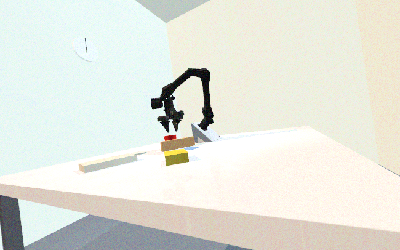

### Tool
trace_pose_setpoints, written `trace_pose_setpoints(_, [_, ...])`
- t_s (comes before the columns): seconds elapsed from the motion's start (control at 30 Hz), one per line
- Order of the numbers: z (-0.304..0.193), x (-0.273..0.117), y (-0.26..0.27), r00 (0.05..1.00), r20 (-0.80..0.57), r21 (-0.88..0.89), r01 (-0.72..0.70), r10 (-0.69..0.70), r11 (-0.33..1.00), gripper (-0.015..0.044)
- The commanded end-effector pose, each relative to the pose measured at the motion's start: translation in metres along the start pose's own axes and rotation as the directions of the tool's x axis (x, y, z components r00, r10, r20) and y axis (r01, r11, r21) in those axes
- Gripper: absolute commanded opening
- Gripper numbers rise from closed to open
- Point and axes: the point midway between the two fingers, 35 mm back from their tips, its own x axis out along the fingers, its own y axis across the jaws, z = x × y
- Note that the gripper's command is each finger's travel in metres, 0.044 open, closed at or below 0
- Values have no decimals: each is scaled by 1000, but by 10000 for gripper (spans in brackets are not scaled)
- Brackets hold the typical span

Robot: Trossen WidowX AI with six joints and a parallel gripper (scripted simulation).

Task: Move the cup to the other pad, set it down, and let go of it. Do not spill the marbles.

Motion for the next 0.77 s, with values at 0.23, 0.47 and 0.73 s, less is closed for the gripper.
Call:
trace_pose_setpoints(0.23, [-2, -39, -1, 1000, -10, -7, 2, -2, 1000, 440])
trace_pose_setpoints(0.47, [-1, -62, -1, 1000, -11, -9, 2, -2, 1000, 440])
trace_pose_setpoints(0.73, [-1, -58, -1, 1000, -9, -4, 4, -4, 1000, 440])
